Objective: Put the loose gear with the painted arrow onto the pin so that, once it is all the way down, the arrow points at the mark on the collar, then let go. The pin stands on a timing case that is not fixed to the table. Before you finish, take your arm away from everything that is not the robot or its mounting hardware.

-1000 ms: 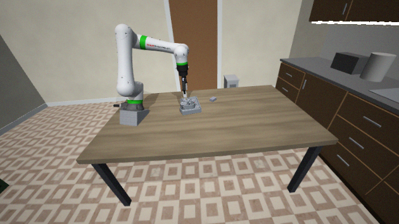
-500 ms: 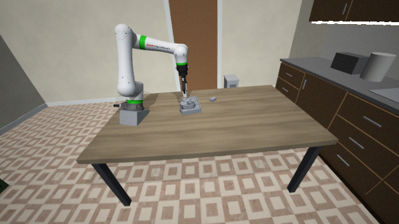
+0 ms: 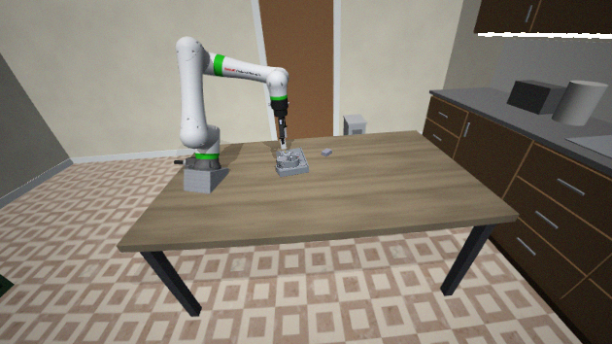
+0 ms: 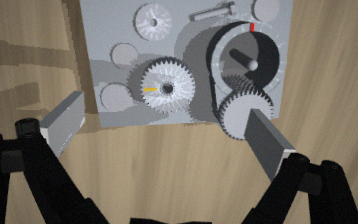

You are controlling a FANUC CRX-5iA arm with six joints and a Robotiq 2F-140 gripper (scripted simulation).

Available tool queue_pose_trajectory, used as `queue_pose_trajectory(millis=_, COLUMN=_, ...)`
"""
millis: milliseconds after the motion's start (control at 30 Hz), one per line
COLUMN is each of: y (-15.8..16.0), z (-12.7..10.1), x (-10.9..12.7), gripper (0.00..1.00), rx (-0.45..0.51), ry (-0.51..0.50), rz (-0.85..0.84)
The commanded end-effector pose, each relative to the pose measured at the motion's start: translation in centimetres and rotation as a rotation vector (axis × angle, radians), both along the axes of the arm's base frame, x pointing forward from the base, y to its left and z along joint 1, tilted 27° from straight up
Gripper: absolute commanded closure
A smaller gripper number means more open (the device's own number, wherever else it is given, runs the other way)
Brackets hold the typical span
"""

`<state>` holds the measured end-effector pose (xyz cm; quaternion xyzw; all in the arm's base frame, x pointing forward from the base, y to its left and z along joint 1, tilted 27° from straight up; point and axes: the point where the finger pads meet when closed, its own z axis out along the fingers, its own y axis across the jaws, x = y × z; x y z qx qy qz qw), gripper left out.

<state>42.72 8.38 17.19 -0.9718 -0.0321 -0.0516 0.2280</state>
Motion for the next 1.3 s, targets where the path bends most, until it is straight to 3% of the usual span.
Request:
queue_pose_trajectory(millis=0, y=-0.01, z=0.02, x=0.01, gripper=0.0, rx=0.0, ry=0.0, rz=0.0)
queue_pose_trajectory(millis=367, y=-0.01, z=0.02, x=0.01, gripper=0.0, rx=-0.004, ry=-0.021, rz=0.041)
queue_pose_trajectory(millis=867, y=0.07, z=0.05, x=0.0, gripper=0.0, rx=-0.072, ry=-0.376, rz=0.75)
queue_pose_trajectory(millis=933, y=0.07, z=0.05, x=0.0, gripper=0.0, rx=-0.072, ry=-0.376, rz=0.75)
queue_pose_trajectory(millis=967, y=0.07, z=0.05, x=0.0, gripper=0.0, rx=-0.085, ry=-0.444, rz=0.885)
queue_pose_trajectory(millis=1100, y=0.07, z=0.05, x=0.0, gripper=0.0, rx=-0.101, ry=-0.524, rz=1.045)
queue_pose_trajectory(millis=1133, y=0.07, z=0.05, x=0.0, gripper=0.47, rx=-0.105, ry=-0.547, rz=1.091)
queue_pose_trajectory(millis=1267, y=0.07, z=0.05, x=0.0, gripper=0.47, rx=-0.112, ry=-0.584, rz=1.165)
